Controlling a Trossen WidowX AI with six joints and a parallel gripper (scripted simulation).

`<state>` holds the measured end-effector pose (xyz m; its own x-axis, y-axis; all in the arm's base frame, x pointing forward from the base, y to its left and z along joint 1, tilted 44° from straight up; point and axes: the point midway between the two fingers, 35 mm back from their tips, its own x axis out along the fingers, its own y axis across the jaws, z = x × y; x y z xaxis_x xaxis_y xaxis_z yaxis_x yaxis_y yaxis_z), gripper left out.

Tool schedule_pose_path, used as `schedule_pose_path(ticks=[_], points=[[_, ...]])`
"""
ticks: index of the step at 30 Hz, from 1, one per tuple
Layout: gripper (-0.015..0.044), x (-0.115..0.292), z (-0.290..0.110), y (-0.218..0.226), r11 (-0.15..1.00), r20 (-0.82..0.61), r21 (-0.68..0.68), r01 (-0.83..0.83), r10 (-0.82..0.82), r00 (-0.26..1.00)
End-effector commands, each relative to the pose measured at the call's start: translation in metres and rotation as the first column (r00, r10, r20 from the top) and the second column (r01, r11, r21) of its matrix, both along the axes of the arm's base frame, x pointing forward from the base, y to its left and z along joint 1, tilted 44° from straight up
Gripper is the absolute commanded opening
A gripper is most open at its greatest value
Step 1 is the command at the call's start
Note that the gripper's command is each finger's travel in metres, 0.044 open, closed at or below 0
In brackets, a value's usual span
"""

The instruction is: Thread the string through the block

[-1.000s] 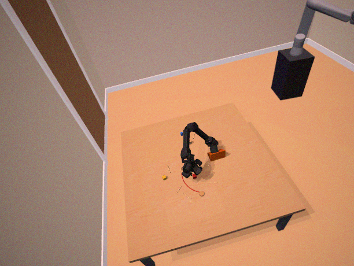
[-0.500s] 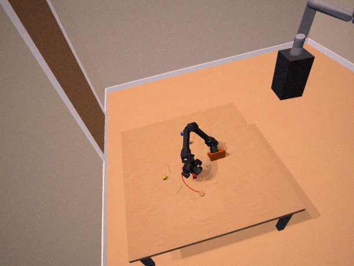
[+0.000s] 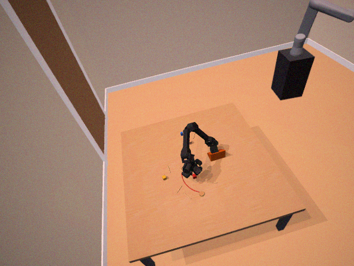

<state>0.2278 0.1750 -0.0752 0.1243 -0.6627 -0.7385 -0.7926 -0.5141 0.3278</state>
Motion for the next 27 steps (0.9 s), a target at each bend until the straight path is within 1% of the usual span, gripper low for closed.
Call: schedule_pose_path(ticks=[1,3,12,25,27], points=[[0.0236,0.0000,0.0000,0.0000,1.000,0.000,0.000,0.000,0.000,1.000],[0.0242,0.0000,0.0000,0.0000,1.000,0.000,0.000,0.000,0.000,1.000],[0.0006,0.0000,0.0000,0.0000,1.000,0.000,0.000,0.000,0.000,1.000],[0.0000,0.0000,0.0000,0.0000,1.000,0.000,0.000,0.000,0.000,1.000],[0.0052,0.0019,0.0009,-0.0004,0.999,0.045,0.011,0.051,-0.052,0.998]])
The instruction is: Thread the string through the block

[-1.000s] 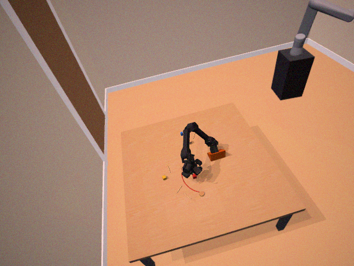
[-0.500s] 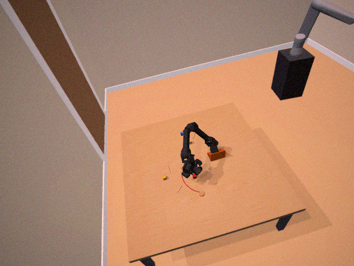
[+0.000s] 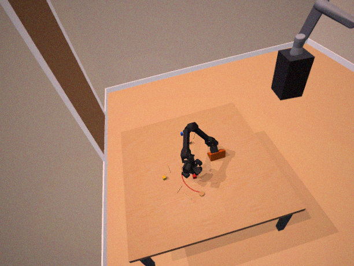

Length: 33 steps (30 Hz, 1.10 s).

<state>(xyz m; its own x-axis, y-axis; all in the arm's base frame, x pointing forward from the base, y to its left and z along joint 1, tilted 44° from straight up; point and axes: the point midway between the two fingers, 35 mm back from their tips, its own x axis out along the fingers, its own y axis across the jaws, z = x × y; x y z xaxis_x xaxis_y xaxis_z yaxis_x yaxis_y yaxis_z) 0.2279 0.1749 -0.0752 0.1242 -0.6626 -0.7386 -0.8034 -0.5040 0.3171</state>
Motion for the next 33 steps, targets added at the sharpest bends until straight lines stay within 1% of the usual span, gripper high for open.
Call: schedule_pose_path(ticks=[1,4,7,11,13,15,17,20,22,25,28,30,33], points=[[0.0079,0.004,0.002,-0.001,0.995,0.090,0.025,0.102,-0.103,0.991],[0.0158,0.013,0.006,-0.003,0.940,0.279,0.113,0.320,-0.340,0.898],[0.0236,0.022,0.011,-0.006,0.833,0.429,0.239,0.499,-0.551,0.716],[0.0341,0.033,0.017,-0.010,0.634,0.548,0.437,0.639,-0.750,0.370],[0.0394,0.038,0.020,-0.013,0.519,0.566,0.541,0.662,-0.807,0.169],[0.0440,0.044,0.024,-0.015,0.401,0.555,0.644,0.651,-0.831,-0.038],[0.0440,0.049,0.027,-0.018,0.284,0.515,0.741,0.609,-0.822,-0.243],[0.0440,0.057,0.032,-0.022,0.125,0.405,0.864,0.488,-0.748,-0.526],[0.0440,0.062,0.035,-0.025,0.053,0.327,0.915,0.401,-0.682,-0.654],[0.0440,0.067,0.038,-0.028,-0.020,0.213,0.961,0.275,-0.579,-0.787],[0.0440,0.072,0.042,-0.031,-0.075,0.085,0.988,0.133,-0.454,-0.887],[0.0440,0.076,0.045,-0.033,-0.100,-0.006,0.994,0.032,-0.361,-0.932],[0.0440,0.080,0.048,-0.037,-0.117,-0.144,0.986,-0.121,-0.215,-0.966]])
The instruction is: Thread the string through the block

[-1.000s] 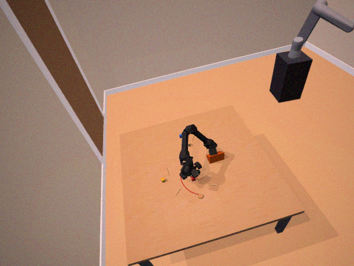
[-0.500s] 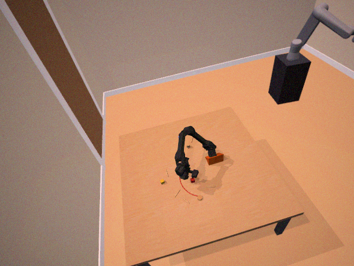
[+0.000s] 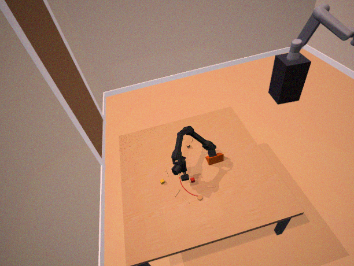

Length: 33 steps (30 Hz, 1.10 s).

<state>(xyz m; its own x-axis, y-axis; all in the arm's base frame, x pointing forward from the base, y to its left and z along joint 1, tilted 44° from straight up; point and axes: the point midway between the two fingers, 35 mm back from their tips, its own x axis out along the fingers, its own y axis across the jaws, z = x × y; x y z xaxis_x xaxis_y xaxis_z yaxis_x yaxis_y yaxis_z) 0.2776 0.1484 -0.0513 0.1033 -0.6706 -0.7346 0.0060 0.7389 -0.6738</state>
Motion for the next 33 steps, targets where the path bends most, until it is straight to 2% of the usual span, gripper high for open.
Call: schedule_pose_path(ticks=[1,6,10,11,27,33], points=[[0.0440,0.032,0.025,-0.011,0.782,0.520,0.300,0.546,-0.614,0.594],[0.0440,0.040,0.032,-0.017,0.615,0.595,0.466,0.635,-0.750,0.289],[0.0440,0.045,0.035,-0.021,0.474,0.599,0.598,0.646,-0.800,0.031],[0.0440,0.045,0.036,-0.021,0.459,0.597,0.612,0.644,-0.802,0.004],[0.0440,0.045,0.036,-0.021,0.456,0.597,0.614,0.644,-0.802,-0.001],[0.0282,0.045,0.036,-0.021,0.456,0.597,0.614,0.644,-0.802,-0.001]])
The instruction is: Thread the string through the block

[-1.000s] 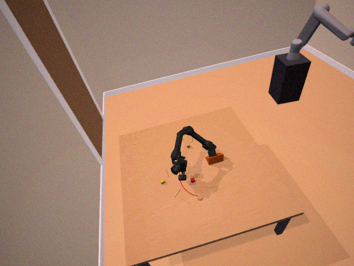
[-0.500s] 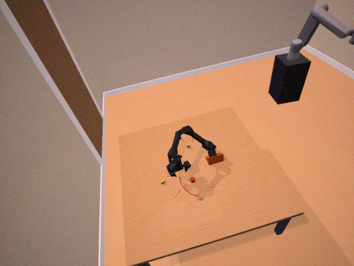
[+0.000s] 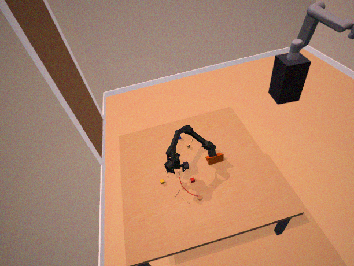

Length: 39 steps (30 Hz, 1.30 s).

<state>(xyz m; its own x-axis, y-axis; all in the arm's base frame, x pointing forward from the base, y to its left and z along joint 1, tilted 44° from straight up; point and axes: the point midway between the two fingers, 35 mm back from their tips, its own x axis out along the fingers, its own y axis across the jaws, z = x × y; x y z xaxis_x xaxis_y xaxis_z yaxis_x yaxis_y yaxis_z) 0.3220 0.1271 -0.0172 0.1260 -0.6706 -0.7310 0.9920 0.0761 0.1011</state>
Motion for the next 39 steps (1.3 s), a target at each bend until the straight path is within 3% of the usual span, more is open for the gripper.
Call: schedule_pose_path(ticks=[1,6,7,39], points=[[0.0256,0.001,0.002,0.000,1.000,0.008,-0.001,0.003,-0.003,1.000],[0.0125,0.001,0.002,0.000,1.000,0.008,-0.001,0.003,-0.003,1.000],[0.0120,0.001,0.002,0.000,1.000,0.008,-0.001,0.003,-0.003,1.000],[0.0120,0.007,-0.026,-0.024,1.000,0.009,-0.001,0.003,-0.003,1.000]])
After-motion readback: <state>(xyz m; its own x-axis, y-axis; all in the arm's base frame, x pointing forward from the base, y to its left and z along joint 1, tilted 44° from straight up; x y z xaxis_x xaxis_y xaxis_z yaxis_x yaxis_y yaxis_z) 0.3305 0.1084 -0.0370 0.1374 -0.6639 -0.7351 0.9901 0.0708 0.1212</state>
